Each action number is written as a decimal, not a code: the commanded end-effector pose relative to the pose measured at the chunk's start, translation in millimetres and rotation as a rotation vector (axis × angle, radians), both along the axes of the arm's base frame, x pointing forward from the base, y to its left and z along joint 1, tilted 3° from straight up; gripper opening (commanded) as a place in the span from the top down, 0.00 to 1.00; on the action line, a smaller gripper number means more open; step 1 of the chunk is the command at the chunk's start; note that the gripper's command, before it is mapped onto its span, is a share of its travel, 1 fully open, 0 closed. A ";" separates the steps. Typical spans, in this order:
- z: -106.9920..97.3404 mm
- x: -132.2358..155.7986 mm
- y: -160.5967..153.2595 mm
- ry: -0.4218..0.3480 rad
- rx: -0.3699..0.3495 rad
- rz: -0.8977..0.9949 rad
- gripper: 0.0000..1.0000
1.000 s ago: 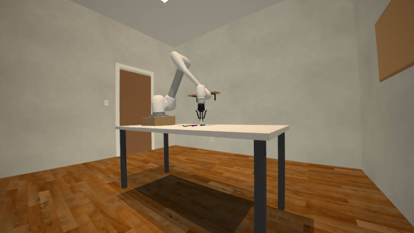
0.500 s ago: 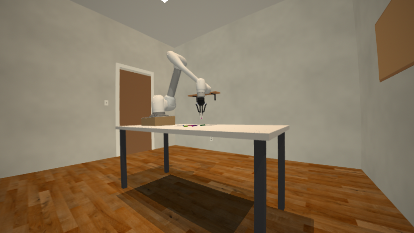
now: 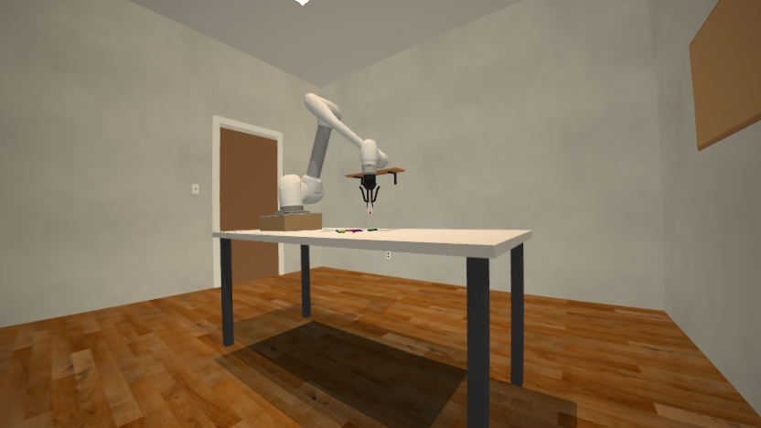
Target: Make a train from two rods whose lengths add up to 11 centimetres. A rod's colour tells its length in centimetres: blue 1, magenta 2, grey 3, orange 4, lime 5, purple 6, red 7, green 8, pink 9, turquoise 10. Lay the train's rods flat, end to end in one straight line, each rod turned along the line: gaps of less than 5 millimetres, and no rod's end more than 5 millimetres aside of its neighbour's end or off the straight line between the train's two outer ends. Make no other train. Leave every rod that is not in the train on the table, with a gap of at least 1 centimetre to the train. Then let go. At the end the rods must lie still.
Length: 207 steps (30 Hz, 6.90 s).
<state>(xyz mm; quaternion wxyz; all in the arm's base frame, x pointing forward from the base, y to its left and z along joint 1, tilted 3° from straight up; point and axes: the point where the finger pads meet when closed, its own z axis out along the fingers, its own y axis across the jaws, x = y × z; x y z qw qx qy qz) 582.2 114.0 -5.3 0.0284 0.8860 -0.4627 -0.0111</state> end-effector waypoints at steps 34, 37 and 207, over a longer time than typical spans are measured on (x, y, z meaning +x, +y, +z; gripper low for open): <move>-13.6 -61.1 20.1 -0.017 -0.019 -0.411 0.97; -25.3 -61.7 19.6 -0.017 -0.019 -0.411 0.97; -15.8 -61.3 20.2 -0.017 -0.019 -0.411 0.85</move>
